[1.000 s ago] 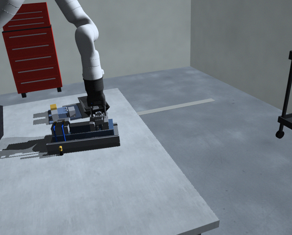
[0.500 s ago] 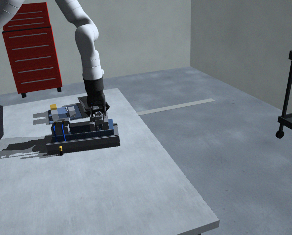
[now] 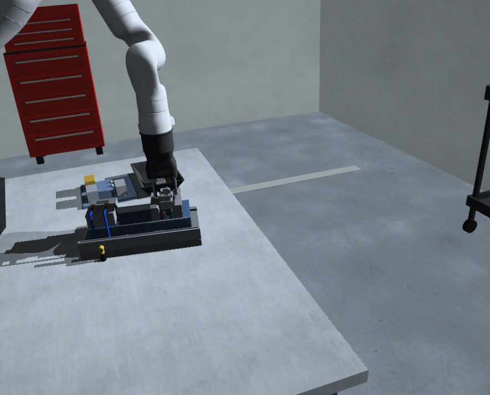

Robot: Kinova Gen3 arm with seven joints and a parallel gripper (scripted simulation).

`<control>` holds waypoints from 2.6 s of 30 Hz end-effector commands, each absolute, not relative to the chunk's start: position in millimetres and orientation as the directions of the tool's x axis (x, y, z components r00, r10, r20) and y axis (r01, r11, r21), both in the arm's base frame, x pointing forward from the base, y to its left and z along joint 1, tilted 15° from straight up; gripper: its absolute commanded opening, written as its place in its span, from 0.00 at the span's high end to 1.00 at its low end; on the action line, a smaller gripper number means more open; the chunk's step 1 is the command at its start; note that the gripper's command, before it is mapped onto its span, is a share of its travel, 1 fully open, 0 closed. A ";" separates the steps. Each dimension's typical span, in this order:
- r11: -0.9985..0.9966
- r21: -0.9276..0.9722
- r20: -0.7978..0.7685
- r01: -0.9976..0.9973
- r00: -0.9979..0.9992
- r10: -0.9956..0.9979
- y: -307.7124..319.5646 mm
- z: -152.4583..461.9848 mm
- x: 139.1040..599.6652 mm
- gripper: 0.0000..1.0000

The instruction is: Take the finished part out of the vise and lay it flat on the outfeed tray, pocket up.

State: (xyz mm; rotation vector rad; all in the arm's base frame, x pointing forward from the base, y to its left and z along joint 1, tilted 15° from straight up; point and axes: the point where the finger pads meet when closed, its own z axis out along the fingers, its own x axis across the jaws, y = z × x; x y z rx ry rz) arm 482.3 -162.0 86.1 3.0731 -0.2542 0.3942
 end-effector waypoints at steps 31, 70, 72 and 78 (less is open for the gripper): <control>-0.986 0.009 0.261 -0.169 0.952 -0.161 -161.7 86.3 485.0 1.00; -0.986 0.009 0.261 -0.169 0.952 -0.161 -161.8 86.9 485.0 1.00; -0.986 0.009 0.262 -0.169 0.952 -0.161 -161.7 88.1 484.9 1.00; -0.986 0.007 0.253 -0.169 0.954 -0.162 -160.3 92.8 480.6 1.00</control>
